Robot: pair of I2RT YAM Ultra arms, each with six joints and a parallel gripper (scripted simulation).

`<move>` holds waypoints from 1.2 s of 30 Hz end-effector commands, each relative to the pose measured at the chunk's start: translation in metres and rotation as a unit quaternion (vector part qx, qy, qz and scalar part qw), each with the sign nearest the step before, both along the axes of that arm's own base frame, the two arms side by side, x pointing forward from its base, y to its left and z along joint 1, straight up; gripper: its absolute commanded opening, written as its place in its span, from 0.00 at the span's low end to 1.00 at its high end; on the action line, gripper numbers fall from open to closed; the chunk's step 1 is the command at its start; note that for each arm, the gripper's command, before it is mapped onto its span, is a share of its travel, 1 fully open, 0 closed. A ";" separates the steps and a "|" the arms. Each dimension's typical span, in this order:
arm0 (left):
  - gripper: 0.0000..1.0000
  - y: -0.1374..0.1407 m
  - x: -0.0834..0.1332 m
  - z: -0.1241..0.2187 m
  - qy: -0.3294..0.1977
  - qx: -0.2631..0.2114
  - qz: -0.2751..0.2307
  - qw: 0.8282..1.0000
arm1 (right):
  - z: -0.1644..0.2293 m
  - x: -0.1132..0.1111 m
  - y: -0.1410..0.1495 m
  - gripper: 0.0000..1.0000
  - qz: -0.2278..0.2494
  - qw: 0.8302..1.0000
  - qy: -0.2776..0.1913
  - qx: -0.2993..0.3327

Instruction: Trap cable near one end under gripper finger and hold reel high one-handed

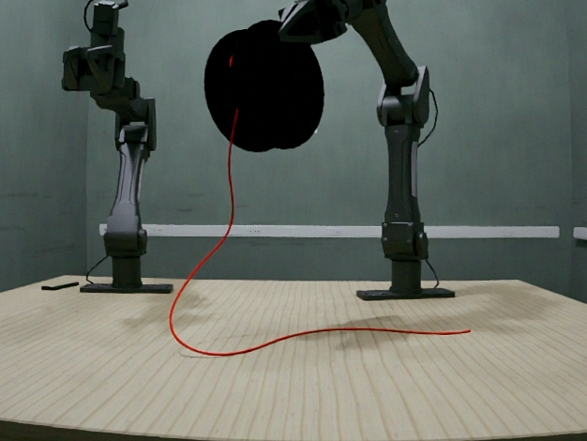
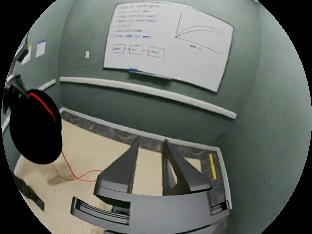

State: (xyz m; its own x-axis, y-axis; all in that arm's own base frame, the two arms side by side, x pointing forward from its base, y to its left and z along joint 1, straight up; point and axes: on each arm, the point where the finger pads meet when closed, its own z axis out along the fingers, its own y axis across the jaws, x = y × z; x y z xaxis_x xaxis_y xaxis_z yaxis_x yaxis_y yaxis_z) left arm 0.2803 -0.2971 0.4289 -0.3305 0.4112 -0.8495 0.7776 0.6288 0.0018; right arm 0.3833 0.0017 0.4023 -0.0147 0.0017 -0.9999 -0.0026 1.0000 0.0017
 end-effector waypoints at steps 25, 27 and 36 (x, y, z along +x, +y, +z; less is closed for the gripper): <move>0.00 0.001 0.005 0.034 -0.012 -0.017 0.031 0.999 | 0.006 -0.007 -0.004 0.30 -0.008 1.000 -0.012 -0.004; 0.00 0.000 0.004 0.035 -0.013 -0.019 0.030 0.999 | 0.006 -0.007 -0.004 0.30 -0.008 1.000 -0.012 -0.004; 0.00 0.000 0.004 0.040 -0.017 -0.024 0.029 0.999 | 0.006 -0.007 -0.004 0.30 -0.008 1.000 -0.012 -0.004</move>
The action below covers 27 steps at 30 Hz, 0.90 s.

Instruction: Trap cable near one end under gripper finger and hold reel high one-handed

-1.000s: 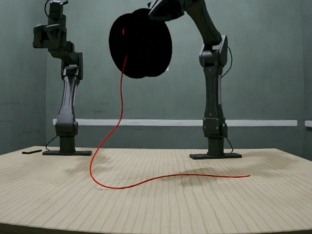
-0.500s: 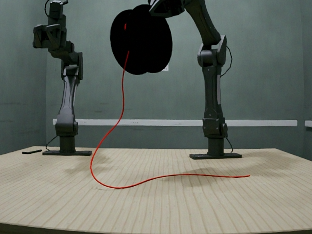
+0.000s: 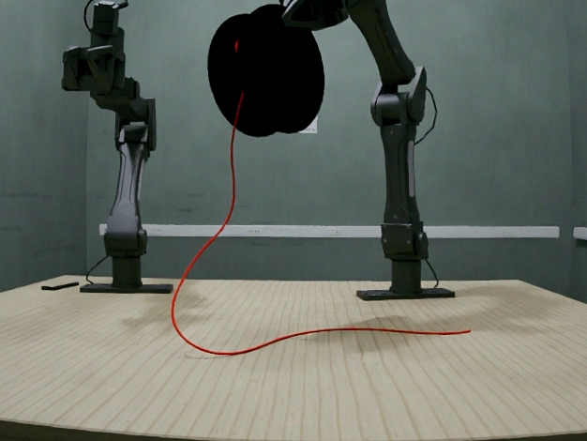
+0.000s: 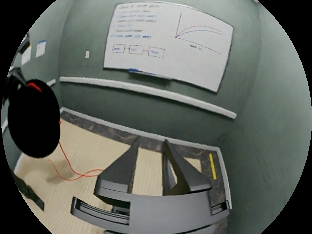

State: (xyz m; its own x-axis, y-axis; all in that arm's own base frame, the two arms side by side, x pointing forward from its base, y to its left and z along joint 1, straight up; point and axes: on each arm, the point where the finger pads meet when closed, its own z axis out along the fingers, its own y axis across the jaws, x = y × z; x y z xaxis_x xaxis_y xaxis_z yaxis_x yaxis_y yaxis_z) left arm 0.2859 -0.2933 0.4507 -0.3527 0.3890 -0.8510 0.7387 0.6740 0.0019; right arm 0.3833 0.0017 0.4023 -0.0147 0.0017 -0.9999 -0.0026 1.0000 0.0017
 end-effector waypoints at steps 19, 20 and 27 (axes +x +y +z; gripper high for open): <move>0.00 -0.004 -0.002 0.019 -0.019 -0.024 -0.001 1.000 | 0.006 -0.007 -0.004 0.30 -0.008 1.000 -0.012 -0.004; 0.00 -0.004 -0.002 0.019 -0.019 -0.024 -0.001 1.000 | 0.006 -0.007 -0.004 0.30 -0.008 1.000 -0.012 -0.004; 0.00 -0.004 -0.002 0.019 -0.019 -0.024 -0.001 1.000 | 0.006 -0.007 -0.004 0.30 -0.008 1.000 -0.012 -0.004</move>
